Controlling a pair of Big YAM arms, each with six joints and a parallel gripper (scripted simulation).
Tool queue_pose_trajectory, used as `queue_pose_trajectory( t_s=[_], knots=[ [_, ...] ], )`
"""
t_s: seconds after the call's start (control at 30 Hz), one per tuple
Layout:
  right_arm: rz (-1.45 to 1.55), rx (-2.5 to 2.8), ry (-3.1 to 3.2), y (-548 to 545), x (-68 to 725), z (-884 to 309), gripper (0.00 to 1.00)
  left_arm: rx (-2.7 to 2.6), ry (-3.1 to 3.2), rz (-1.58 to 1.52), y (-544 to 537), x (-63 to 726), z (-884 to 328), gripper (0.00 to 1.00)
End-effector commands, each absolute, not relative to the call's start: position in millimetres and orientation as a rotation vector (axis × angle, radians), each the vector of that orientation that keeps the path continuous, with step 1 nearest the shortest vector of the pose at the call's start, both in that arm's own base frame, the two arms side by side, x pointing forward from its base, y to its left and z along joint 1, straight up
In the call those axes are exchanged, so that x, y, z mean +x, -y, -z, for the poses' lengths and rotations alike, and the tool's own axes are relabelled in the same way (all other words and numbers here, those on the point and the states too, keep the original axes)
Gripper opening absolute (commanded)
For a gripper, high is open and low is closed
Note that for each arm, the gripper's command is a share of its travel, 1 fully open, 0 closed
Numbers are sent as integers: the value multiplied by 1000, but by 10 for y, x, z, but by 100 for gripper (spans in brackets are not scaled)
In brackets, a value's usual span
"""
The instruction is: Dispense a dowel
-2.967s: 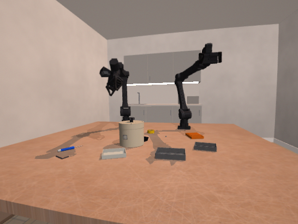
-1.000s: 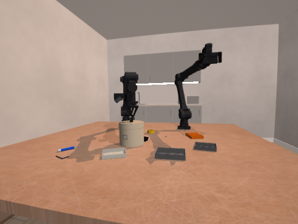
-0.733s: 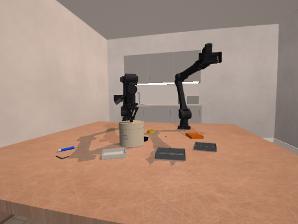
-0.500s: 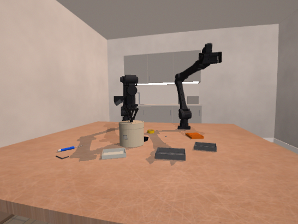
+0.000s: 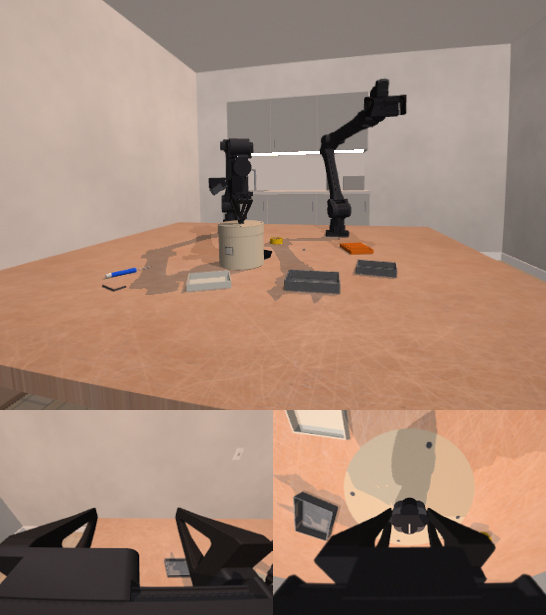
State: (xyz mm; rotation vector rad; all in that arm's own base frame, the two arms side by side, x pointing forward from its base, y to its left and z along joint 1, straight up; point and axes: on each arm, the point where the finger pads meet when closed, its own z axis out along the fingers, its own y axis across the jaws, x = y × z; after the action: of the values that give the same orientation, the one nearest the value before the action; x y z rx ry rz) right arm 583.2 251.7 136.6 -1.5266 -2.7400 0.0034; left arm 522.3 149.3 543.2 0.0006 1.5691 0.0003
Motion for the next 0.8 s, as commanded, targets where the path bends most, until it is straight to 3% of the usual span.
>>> queue_pose_trajectory(
  t_s=[0.0, 0.77],
  knots=[
    [-17, -1540, 2733, -2452, 5905, -1255, 0, 18, -1556, -5, -1440, 5215, -5553, 100],
    [-13, -672, 3062, -2435, 5907, -1240, 0, 18, -1556, -5, -1440, 5215, -5553, 100]
  ],
)
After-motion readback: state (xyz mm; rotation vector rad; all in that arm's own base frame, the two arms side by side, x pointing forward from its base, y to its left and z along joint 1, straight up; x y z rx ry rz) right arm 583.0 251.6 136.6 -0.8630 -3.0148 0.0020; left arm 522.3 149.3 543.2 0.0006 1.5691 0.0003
